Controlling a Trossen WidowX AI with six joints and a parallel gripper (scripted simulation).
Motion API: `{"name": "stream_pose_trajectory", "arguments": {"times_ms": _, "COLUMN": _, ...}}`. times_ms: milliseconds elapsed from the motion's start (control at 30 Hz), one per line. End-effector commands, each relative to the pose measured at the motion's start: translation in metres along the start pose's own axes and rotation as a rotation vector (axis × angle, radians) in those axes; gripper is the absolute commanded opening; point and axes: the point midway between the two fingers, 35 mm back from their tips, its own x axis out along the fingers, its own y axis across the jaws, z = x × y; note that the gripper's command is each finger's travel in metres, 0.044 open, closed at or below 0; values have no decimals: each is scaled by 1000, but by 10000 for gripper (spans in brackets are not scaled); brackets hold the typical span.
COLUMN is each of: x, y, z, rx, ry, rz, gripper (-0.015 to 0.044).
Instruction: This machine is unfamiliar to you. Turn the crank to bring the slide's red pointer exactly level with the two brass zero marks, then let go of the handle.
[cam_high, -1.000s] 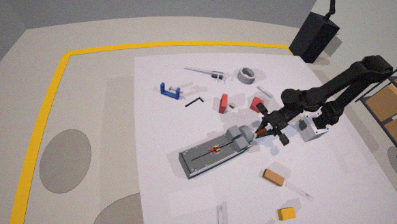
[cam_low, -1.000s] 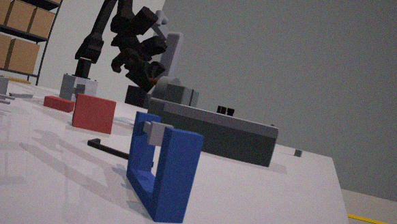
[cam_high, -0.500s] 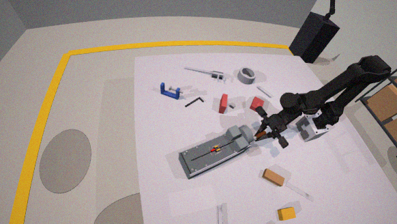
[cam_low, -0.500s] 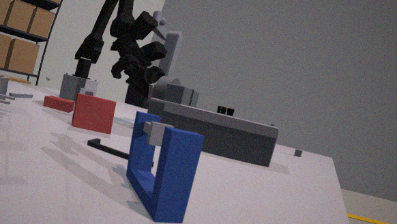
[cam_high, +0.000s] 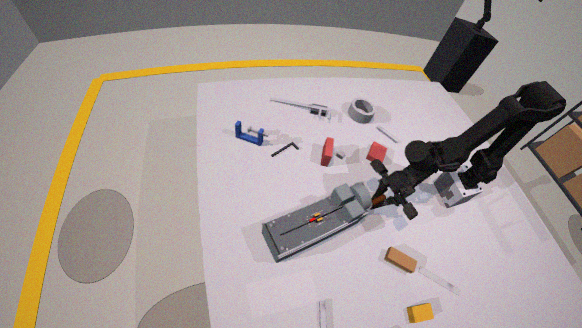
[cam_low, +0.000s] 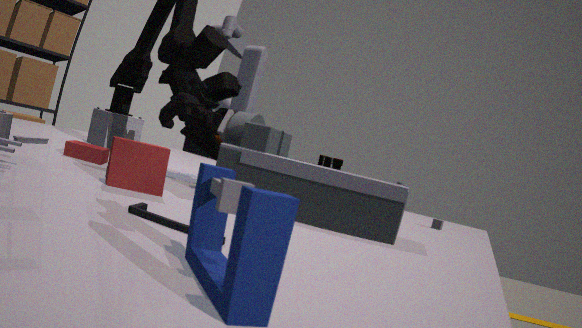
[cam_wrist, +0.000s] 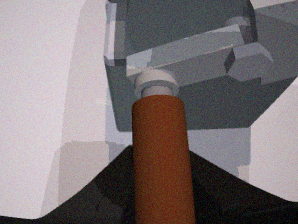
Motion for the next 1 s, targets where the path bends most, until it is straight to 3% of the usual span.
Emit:
{"name": "stream_pose_trajectory", "arguments": {"times_ms": 0, "x": 6, "y": -4, "z": -6, "rx": -4, "ry": 3, "rz": 2, "gripper": 0}}
{"name": "stream_pose_trajectory", "arguments": {"times_ms": 967, "x": 13, "y": -32, "z": -13, "rx": -6, "ry": 4, "rz": 0, "gripper": 0}}
